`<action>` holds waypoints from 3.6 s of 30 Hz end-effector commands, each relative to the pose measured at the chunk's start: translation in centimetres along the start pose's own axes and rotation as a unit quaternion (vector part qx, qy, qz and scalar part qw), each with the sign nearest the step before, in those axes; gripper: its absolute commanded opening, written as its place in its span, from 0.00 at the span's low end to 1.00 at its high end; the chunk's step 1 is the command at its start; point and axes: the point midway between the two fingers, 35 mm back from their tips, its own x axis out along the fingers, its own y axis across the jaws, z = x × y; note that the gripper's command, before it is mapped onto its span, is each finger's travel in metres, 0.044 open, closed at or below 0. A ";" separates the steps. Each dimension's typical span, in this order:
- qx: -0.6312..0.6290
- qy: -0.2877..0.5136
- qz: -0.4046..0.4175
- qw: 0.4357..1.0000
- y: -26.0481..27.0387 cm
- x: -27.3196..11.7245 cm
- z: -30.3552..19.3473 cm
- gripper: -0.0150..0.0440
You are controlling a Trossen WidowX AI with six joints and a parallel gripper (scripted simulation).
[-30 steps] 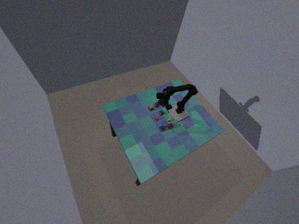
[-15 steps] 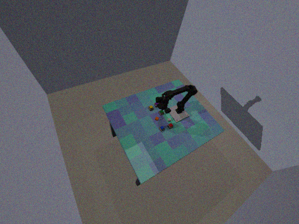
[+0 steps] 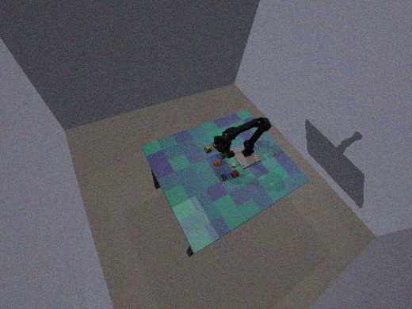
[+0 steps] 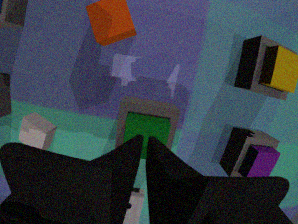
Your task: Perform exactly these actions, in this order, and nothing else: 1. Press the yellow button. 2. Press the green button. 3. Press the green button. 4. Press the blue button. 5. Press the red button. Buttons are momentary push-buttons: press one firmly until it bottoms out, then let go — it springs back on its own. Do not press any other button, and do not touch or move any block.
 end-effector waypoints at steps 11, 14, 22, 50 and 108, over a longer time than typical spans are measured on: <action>0.003 0.002 -0.001 1.000 0.0 0.9 -0.1 0.29; 0.003 0.002 -0.001 1.000 0.0 0.9 -0.1 0.29; 0.003 0.002 -0.001 1.000 0.0 0.9 -0.1 0.29; 0.003 0.002 -0.001 1.000 0.0 0.4 -0.1 0.29; 0.003 -0.002 0.005 1.000 13.1 -9.0 9.6 0.29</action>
